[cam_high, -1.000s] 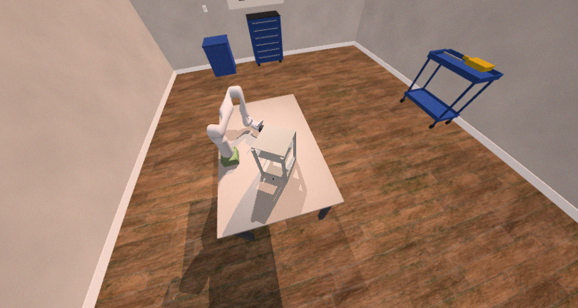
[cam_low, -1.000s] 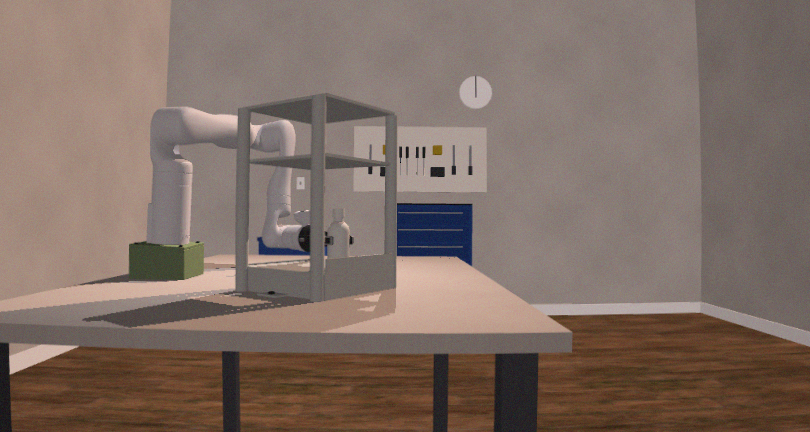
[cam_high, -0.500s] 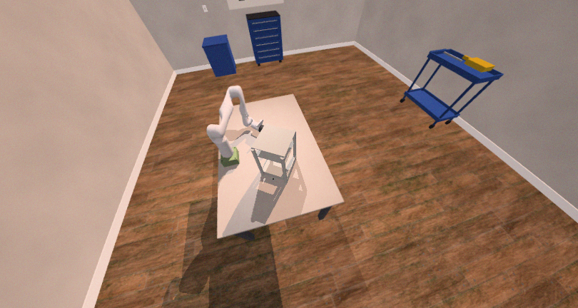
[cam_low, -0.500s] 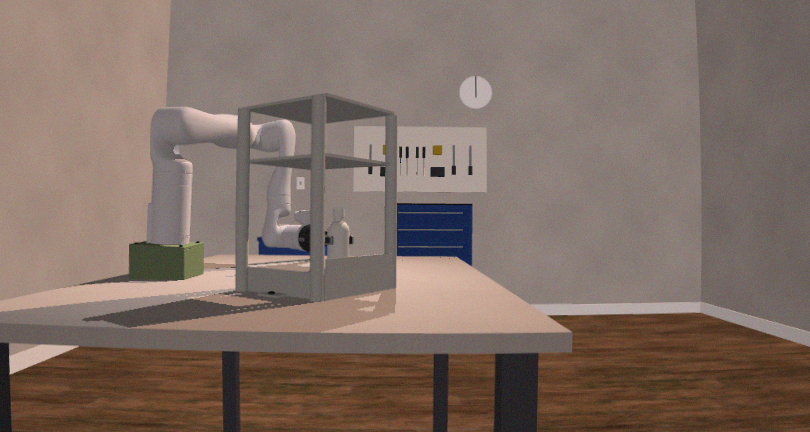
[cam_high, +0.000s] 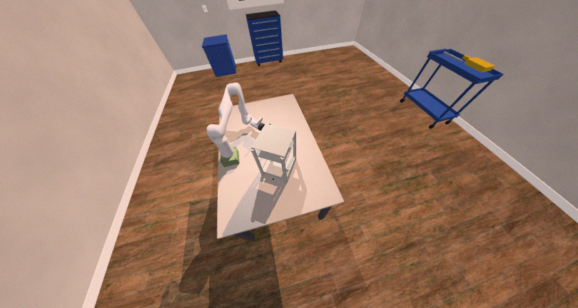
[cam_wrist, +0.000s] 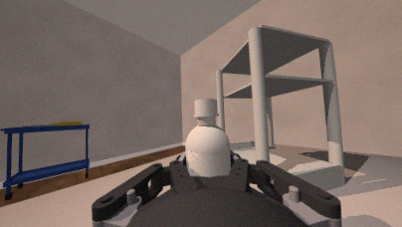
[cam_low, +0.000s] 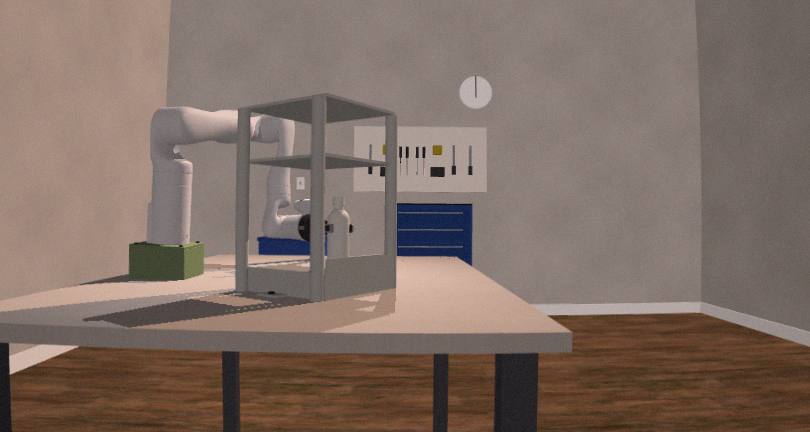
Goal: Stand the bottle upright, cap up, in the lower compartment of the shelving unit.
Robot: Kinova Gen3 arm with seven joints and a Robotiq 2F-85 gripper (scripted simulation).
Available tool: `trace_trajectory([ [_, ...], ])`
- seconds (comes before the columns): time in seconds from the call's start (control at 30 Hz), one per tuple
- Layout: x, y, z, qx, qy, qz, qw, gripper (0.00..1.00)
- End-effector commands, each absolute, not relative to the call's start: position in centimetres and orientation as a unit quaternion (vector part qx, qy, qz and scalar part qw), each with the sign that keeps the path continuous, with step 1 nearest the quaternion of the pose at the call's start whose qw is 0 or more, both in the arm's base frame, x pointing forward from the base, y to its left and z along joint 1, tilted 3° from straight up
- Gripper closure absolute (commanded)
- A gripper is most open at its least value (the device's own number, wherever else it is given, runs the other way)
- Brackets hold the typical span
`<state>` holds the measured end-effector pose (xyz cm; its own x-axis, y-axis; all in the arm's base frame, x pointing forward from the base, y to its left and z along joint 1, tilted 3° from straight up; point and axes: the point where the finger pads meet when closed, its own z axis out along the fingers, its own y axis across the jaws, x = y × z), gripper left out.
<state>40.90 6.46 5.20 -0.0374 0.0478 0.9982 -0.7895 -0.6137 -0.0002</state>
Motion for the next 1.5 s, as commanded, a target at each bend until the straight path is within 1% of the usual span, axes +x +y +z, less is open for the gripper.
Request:
trace_trajectory([
  [0.0,40.9,6.7,5.9,0.616,-0.304,0.654,0.316,1.0],
  [0.47,40.8,6.9,9.1,0.616,-0.304,0.654,0.316,1.0],
  [1.17,40.7,6.9,9.3,0.616,-0.304,0.654,0.316,1.0],
  [1.47,39.7,7.7,9.2,0.616,-0.304,0.654,0.316,1.0],
])
